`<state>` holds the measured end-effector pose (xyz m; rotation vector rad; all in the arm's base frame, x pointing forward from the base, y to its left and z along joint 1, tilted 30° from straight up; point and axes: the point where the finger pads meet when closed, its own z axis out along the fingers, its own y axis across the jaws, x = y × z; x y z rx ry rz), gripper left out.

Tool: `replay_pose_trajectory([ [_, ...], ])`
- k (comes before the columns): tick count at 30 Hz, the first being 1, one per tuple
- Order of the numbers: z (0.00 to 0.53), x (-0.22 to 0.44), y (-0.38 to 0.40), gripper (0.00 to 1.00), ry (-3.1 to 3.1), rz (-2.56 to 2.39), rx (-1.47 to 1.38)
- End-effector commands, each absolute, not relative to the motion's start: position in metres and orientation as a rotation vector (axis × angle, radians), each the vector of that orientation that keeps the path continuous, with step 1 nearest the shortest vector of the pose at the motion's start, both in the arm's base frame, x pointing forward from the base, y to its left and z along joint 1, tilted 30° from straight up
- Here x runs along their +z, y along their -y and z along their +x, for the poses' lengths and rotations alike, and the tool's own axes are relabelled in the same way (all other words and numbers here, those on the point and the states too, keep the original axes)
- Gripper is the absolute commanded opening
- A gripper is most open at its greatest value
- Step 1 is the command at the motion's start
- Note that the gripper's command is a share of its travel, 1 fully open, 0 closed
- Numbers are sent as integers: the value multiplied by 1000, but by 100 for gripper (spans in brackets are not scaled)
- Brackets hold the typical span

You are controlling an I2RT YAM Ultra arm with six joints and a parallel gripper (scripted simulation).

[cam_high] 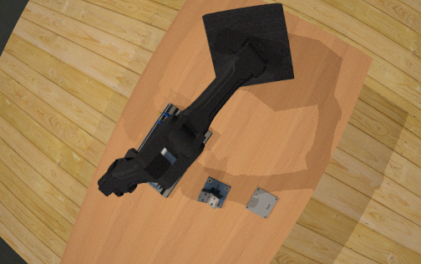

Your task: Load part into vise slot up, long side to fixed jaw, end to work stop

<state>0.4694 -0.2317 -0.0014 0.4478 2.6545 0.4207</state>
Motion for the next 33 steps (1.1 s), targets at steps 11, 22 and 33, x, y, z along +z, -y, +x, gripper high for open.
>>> replay_pose_trajectory([
  [11, 472, 13, 243, 0, -2617, 458, 383],
  [22, 472, 13, 243, 0, -2617, 458, 383],
  [33, 472, 13, 243, 0, -2617, 458, 383],
])
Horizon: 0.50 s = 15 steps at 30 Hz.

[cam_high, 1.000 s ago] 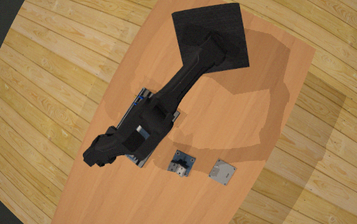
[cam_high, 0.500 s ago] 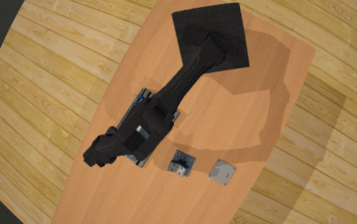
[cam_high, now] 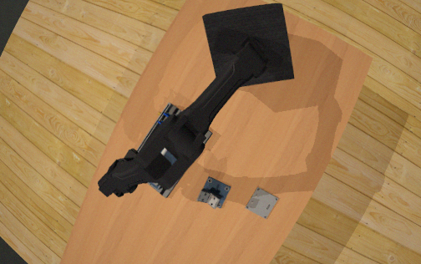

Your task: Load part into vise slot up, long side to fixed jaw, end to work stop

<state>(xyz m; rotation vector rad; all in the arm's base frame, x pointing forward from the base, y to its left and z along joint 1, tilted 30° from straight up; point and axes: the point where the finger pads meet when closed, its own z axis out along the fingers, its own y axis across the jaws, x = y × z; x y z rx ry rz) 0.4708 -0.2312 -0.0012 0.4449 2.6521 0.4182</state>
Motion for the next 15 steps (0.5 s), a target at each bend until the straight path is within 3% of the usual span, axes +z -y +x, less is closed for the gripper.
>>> replay_pose_trajectory([
  [1, 472, 13, 243, 0, -2617, 458, 383],
  [15, 473, 9, 242, 0, -2621, 459, 386],
])
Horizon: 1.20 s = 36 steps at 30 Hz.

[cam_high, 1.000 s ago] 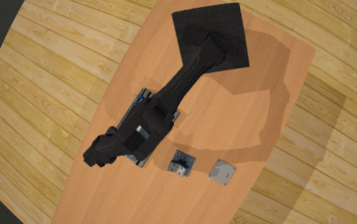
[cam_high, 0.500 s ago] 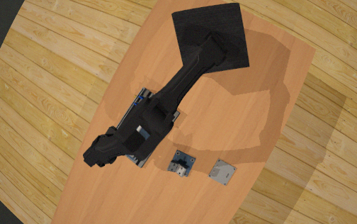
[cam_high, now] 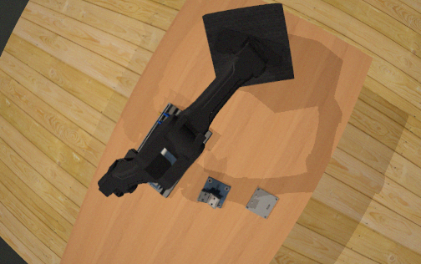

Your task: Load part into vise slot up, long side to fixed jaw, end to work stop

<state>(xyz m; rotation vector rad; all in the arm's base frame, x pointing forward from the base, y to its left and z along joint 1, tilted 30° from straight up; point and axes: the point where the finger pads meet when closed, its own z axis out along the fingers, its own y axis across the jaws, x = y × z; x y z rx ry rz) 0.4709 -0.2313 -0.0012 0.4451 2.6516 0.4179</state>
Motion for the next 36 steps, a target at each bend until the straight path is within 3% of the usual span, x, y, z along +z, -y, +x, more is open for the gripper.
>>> replay_pose_trajectory([
  [1, 473, 7, 241, 0, -2624, 459, 389],
  [36, 474, 11, 243, 0, -2617, 459, 385],
])
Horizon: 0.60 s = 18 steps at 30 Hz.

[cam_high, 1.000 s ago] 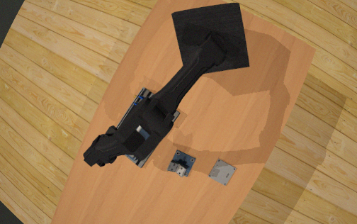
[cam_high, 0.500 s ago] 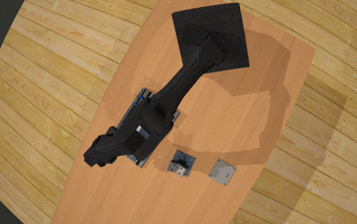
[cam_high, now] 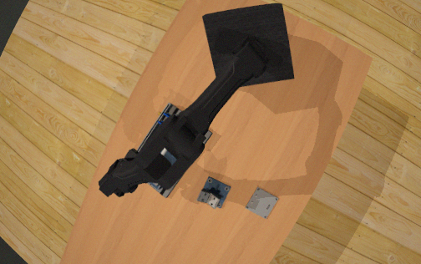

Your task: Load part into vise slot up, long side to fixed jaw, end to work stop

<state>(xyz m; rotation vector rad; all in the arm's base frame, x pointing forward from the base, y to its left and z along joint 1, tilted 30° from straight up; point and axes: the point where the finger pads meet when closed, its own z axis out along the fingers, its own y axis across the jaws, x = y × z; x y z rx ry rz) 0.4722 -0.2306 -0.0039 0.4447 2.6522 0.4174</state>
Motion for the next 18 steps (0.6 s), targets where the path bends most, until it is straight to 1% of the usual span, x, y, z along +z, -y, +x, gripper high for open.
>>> replay_pose_trajectory([
  [1, 474, 11, 243, 0, -2617, 459, 385],
  [18, 476, 4, 240, 0, -2622, 456, 389],
])
